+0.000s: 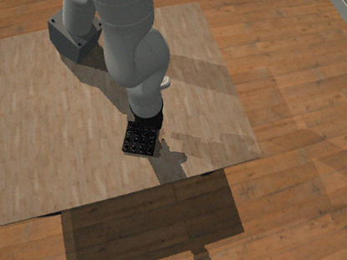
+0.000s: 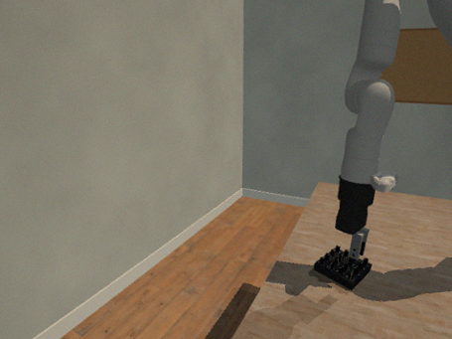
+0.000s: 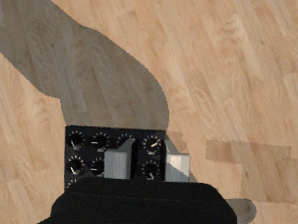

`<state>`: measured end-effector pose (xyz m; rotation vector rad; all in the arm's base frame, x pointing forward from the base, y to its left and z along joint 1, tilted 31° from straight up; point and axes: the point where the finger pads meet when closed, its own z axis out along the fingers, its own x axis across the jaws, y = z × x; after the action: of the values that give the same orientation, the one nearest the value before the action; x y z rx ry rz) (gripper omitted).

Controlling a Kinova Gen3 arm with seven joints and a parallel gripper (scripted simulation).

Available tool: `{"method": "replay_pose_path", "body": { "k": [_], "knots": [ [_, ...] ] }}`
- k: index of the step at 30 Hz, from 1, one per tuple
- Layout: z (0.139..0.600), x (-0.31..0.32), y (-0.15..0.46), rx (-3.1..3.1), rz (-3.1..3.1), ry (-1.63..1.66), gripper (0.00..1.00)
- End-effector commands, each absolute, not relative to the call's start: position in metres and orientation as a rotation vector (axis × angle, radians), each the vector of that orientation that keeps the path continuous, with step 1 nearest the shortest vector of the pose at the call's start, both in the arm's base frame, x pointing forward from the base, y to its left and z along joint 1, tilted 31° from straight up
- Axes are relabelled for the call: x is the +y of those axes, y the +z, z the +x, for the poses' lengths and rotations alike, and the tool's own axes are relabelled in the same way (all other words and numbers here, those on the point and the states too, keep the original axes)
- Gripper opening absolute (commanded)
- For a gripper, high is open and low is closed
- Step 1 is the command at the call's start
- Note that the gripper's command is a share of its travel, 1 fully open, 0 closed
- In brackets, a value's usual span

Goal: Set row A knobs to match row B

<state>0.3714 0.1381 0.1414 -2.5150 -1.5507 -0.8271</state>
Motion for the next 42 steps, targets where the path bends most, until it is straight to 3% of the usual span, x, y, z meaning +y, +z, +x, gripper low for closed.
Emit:
{"method": "replay_pose_path", "body": {
  "k": [1,42],
  "knots": [
    [0.372,0.138,0.142,-1.551,-2.515,-0.828,0.46],
    [0.386,0.15,0.113,-1.552,-2.516,-0.826,0.46]
  ]
}}
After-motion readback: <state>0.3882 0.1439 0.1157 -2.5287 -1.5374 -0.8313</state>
